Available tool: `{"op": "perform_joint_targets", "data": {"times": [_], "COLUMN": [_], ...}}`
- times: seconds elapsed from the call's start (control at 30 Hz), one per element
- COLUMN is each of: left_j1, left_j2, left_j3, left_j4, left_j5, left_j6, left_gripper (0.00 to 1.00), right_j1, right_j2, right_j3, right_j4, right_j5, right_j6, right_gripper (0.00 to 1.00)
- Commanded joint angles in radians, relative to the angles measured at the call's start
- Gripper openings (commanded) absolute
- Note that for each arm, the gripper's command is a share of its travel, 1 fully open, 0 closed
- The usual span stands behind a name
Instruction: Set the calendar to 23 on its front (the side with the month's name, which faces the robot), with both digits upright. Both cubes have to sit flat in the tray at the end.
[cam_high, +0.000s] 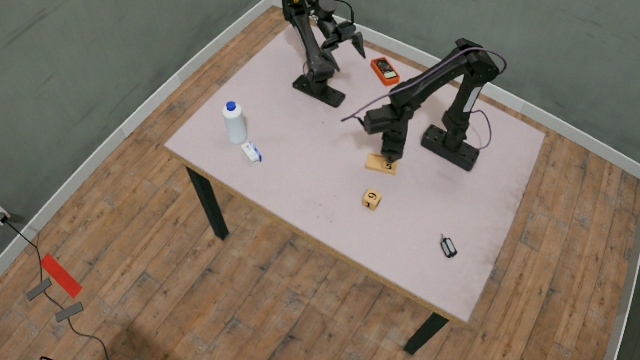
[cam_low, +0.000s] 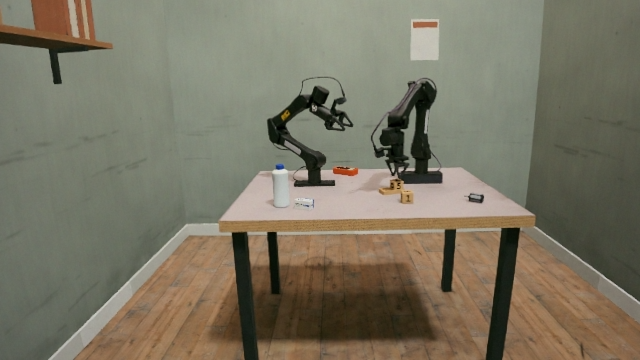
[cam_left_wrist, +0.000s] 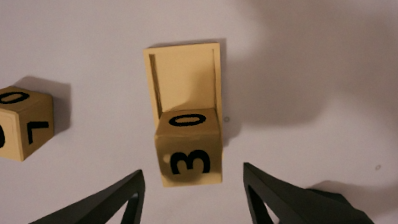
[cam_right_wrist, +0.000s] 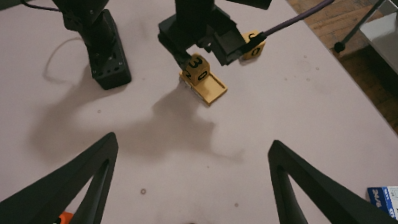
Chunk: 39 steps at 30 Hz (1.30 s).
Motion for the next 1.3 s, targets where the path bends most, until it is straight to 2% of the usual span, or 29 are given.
{"op": "perform_joint_targets", "data": {"times": [0.0,0.93,1.27], "left_j1": [-0.001,0.008,0.008], "left_j2": [-0.013,0.079,0.082], "left_j3": [-0.017,-0.113,-0.112], "left_j4": [0.036,0.214,0.206], "left_j5": [-0.010,-0.010,-0.010], "left_j6": [-0.005,-0.002,-0.002], "left_gripper": [0.69,0.69,0.69], "right_j1": [-0.001,-0.002,-0.002], "right_j2": [-0.015,-0.015,-0.015], "right_j3": [0.019,0.019,0.019], "right_j4": [-0.017,-0.017,-0.017], "right_j5": [-0.014,-0.015,-0.015], "right_j6": [-0.006,-0.007,-0.007], "right_gripper": [1.00,1.00,1.00]}}
